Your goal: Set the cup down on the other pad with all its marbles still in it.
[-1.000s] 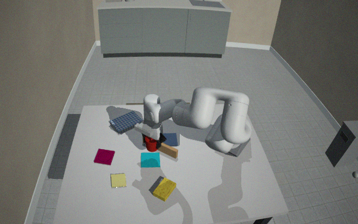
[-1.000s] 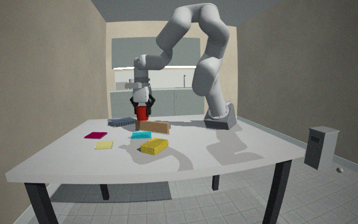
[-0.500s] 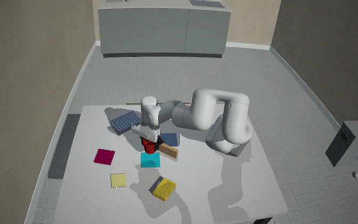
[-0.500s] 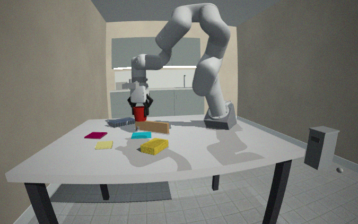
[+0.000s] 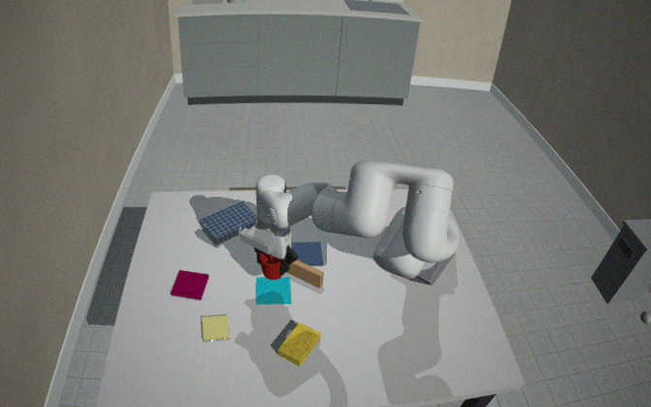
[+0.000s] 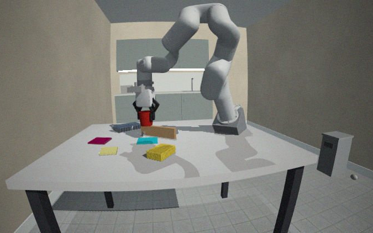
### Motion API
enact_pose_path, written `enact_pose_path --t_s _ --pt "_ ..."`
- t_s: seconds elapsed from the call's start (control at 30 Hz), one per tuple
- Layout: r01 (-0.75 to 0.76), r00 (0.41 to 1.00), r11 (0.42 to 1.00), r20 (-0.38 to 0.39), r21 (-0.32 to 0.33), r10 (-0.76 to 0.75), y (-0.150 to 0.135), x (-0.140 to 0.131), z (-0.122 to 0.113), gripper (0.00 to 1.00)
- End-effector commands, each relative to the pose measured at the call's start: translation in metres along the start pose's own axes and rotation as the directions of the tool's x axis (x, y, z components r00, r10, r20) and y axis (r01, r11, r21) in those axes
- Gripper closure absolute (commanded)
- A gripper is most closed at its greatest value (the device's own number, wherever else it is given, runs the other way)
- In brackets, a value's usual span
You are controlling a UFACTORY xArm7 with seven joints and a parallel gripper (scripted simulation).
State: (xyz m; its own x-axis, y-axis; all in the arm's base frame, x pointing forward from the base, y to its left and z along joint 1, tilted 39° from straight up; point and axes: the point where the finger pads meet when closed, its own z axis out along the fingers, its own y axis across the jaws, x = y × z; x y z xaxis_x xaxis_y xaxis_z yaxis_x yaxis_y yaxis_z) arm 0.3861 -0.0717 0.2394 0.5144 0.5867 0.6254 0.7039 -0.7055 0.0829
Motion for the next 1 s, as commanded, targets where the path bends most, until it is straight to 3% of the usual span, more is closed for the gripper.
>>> enact_pose_path --t_s 0.0,0.3,0.97 --pt "0.0 1.0 1.0 -0.001 -0.003 0.0 0.001 0.0 0.0 0.15" --pt "0.0 1.0 1.0 -0.001 -0.003 0.0 0.001 0.001 0.007 0.15" --pt "0.0 1.0 1.0 -0.001 -0.003 0.0 0.001 0.002 0.048 0.15"
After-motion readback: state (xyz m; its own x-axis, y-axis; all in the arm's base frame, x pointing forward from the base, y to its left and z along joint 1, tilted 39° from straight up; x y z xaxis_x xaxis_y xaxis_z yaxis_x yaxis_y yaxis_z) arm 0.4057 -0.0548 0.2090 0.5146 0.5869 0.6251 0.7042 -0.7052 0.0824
